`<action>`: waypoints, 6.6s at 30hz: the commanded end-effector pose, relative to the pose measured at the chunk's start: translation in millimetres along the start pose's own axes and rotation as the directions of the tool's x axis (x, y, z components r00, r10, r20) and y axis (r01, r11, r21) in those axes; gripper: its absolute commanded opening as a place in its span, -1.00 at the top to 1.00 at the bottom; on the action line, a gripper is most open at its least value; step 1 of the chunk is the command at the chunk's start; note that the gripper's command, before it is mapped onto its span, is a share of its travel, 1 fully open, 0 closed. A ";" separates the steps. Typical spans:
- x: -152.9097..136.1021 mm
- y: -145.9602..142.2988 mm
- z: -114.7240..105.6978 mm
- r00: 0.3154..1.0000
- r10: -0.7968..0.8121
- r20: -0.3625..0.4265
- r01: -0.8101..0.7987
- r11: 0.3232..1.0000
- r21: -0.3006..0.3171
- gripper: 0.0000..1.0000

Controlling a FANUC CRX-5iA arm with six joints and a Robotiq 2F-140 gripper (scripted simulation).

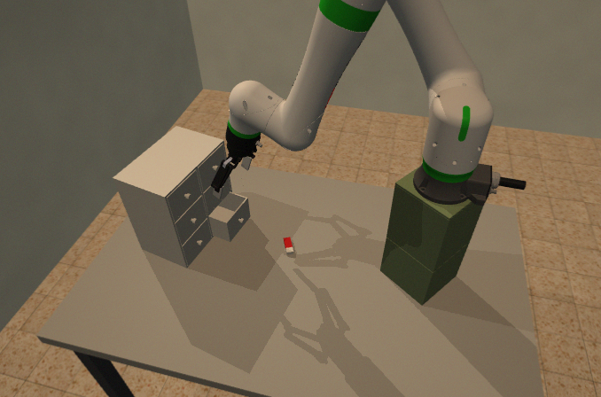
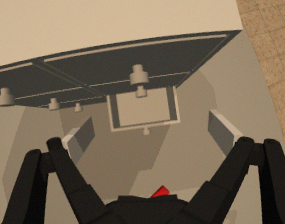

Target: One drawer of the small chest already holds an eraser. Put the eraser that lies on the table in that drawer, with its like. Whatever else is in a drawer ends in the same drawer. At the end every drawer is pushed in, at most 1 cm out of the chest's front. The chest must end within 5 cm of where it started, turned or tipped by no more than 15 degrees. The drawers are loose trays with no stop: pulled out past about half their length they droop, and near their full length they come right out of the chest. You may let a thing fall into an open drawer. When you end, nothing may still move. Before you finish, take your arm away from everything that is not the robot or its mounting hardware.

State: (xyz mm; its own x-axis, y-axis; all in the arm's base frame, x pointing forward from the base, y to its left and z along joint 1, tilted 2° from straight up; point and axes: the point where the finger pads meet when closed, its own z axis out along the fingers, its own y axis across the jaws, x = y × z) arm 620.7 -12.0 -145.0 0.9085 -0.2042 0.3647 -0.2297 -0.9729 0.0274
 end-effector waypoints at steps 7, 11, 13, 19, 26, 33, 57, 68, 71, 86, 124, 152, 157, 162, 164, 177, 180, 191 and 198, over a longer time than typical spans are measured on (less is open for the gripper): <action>-2.5 -0.2 9.8 1.000 0.004 -0.023 -0.004 1.000 -0.003 -1.00; -2.3 -0.3 11.7 1.000 0.005 -0.028 -0.005 1.000 -0.004 -1.00; -2.4 -0.2 12.3 1.000 0.005 -0.030 -0.005 1.000 -0.004 -1.00; -2.7 -0.1 13.3 0.999 0.005 -0.032 -0.006 1.000 -0.004 -1.00; -2.7 -0.1 13.4 0.999 0.005 -0.032 -0.006 1.000 -0.004 -1.00; -2.7 -0.1 13.4 0.999 0.005 -0.032 -0.006 1.000 -0.004 -1.00; -2.7 -0.1 13.4 0.999 0.005 -0.032 -0.006 1.000 -0.004 -1.00; -2.7 -0.1 13.4 0.999 0.005 -0.032 -0.006 1.000 -0.004 -1.00; -2.7 -0.1 13.4 0.999 0.005 -0.032 -0.006 1.000 -0.004 -1.00; -2.7 -0.1 13.4 0.999 0.005 -0.032 -0.006 1.000 -0.004 -1.00; -7.8 2.1 -2.9 1.000 -0.004 0.015 0.004 1.000 0.004 -1.00; -40.2 9.2 -69.7 0.974 -0.051 0.219 0.041 0.998 0.050 -1.00; -48.9 11.3 -89.0 0.959 -0.065 0.275 0.049 0.997 0.064 -1.00; -55.1 12.8 -102.7 0.946 -0.076 0.315 0.055 0.996 0.074 -1.00; -57.3 13.3 -107.5 0.941 -0.079 0.328 0.057 0.995 0.078 -1.00; -60.6 14.1 -114.9 0.933 -0.085 0.349 0.060 0.995 0.084 -1.00; -60.6 14.1 -114.9 0.933 -0.085 0.349 0.060 0.995 0.084 -1.00; -80.4 14.8 -115.9 0.933 -0.085 0.349 0.060 0.995 0.084 -1.00; -133.4 16.5 -118.5 0.933 -0.085 0.349 0.060 0.995 0.084 -1.00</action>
State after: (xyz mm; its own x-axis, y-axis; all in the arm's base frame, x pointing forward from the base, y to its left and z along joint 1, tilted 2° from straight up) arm 478.0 8.8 -74.1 0.9896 -0.1431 0.0151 -0.1426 -0.9894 -0.0293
